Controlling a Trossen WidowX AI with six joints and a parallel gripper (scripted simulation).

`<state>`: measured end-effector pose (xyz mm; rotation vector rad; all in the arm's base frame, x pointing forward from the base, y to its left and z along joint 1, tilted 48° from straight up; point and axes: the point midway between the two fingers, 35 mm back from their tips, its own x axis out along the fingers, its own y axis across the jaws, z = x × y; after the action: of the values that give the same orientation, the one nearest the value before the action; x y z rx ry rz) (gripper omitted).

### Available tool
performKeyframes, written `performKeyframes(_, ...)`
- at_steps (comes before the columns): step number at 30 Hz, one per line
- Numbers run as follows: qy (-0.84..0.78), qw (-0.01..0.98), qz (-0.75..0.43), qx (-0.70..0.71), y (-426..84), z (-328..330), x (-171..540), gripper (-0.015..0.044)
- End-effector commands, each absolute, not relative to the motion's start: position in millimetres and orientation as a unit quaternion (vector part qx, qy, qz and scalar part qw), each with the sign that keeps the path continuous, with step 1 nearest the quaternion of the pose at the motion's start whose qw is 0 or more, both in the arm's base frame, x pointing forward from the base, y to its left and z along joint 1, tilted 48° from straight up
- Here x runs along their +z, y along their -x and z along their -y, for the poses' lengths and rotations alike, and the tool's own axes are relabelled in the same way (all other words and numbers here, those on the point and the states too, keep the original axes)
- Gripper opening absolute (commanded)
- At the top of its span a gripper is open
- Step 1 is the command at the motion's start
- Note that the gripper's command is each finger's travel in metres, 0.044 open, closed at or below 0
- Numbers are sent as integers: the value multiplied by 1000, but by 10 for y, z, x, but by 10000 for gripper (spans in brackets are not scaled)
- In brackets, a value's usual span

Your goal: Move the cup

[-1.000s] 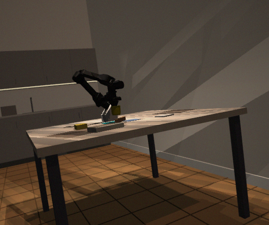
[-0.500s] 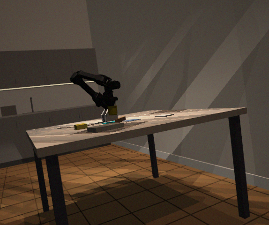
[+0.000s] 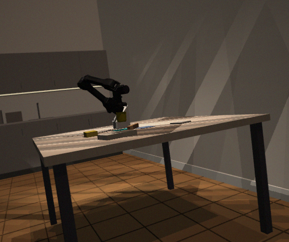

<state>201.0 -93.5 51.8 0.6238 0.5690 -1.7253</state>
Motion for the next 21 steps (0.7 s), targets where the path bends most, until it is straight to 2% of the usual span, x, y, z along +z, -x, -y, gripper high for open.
performKeyframes(1, -267, 577, -242, -733, -1989, 951, 559, 0)
performKeyframes(21, -267, 577, -242, -733, -1948, 1117, 407, 0)
